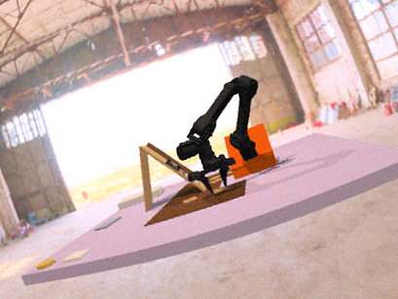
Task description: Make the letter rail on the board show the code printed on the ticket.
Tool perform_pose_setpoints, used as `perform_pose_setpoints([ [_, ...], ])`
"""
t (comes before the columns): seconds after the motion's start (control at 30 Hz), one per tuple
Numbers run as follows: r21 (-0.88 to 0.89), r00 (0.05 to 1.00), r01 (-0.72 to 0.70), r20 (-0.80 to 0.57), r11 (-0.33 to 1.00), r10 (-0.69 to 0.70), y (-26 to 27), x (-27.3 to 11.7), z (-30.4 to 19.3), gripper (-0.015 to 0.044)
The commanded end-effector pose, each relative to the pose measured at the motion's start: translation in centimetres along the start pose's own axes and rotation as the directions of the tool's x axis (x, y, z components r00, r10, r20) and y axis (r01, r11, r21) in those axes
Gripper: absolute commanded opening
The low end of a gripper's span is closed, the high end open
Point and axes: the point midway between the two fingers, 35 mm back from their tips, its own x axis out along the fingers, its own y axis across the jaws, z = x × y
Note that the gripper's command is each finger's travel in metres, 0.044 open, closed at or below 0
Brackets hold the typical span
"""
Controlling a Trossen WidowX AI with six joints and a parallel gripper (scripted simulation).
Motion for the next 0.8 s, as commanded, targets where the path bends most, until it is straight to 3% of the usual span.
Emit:
perform_pose_setpoints([
  [0.0,-0.004,1.000,-0.001,0.003,1.000,0.001,0.0,-0.3,0.0,0.0000],
  [0.77,0.020,1.000,0.009,-0.002,1.000,-0.009,-0.1,-1.5,-0.4,0.0000],
])
